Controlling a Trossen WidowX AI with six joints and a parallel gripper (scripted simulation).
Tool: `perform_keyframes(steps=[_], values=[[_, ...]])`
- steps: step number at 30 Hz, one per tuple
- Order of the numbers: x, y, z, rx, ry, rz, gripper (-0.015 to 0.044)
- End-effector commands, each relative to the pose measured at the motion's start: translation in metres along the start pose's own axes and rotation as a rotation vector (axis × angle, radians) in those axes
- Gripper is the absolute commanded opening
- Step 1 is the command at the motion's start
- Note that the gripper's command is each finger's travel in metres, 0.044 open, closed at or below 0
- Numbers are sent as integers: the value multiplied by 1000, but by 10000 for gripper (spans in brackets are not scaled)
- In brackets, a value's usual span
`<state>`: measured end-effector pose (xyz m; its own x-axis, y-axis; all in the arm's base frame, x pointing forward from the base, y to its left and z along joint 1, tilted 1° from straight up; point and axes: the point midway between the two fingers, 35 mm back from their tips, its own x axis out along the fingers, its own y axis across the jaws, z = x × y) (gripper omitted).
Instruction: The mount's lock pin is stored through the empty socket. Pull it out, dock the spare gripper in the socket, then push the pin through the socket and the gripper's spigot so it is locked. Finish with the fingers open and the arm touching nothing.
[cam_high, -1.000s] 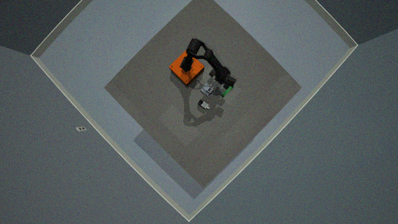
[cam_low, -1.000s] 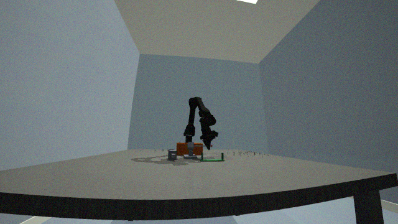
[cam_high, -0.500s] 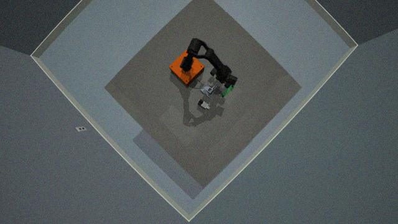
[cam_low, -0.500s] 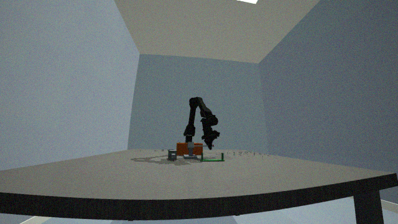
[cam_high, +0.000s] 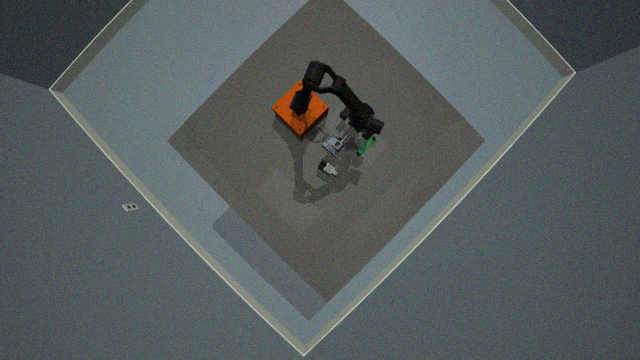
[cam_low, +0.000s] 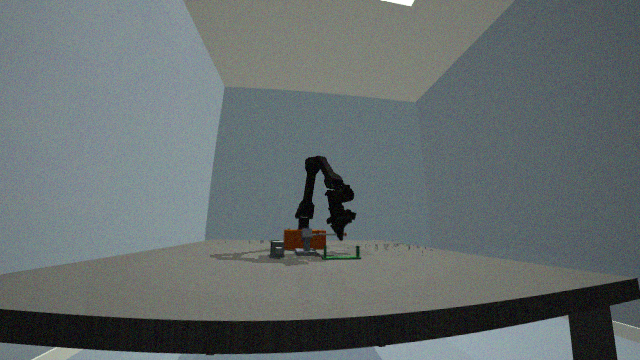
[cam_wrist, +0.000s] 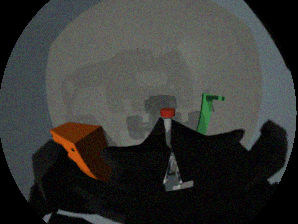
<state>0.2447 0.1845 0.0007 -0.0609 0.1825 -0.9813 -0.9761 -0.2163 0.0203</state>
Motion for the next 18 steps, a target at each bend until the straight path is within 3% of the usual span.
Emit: perform_keyframes(steps=[1,18], values=[[-1,-2,4,1,2,-3,0],[-3,-2,17,4,5,8,0]])
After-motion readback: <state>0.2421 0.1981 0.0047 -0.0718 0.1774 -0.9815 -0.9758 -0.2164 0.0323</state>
